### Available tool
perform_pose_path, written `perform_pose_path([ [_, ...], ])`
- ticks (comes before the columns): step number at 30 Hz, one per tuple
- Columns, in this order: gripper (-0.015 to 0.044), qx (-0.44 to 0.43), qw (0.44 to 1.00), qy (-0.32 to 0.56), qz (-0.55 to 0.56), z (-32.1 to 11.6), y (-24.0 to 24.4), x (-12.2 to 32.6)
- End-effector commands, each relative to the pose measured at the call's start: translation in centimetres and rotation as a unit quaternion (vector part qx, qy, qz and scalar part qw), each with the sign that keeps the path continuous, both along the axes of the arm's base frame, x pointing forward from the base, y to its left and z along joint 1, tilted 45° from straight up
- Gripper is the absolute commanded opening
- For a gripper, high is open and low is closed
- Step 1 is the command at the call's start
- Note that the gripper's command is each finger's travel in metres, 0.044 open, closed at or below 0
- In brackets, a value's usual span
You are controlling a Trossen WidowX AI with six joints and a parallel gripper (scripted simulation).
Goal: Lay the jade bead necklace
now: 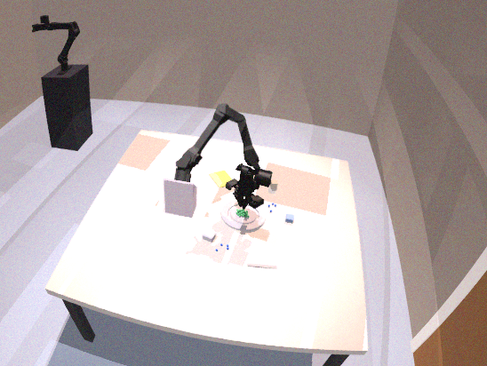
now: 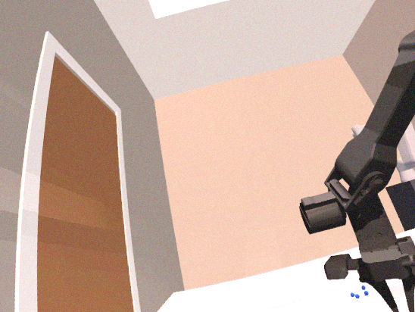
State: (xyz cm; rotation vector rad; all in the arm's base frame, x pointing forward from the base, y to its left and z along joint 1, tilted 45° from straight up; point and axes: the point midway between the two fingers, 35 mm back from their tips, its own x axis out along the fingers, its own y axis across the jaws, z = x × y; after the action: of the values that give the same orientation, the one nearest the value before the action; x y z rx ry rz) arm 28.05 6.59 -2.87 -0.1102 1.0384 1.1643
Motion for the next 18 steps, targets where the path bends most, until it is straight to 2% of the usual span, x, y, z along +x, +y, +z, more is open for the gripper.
perform_pose_path([
  [1,0.0157,0.001,1.0,-0.003,0.001,0.29,-0.18,0.21],
  [4,0.0236,0.001,1.0,0.019,-0.021,0.34,-0.24,0.26],
  [9,0.0367,0.004,0.966,0.18,-0.186,0.77,-0.63,0.62],
  [13,0.038,0.006,0.913,0.284,-0.293,1.07,-0.9,0.86],
  [18,0.038,0.006,0.91,0.289,-0.298,1.09,-0.92,0.88],
])
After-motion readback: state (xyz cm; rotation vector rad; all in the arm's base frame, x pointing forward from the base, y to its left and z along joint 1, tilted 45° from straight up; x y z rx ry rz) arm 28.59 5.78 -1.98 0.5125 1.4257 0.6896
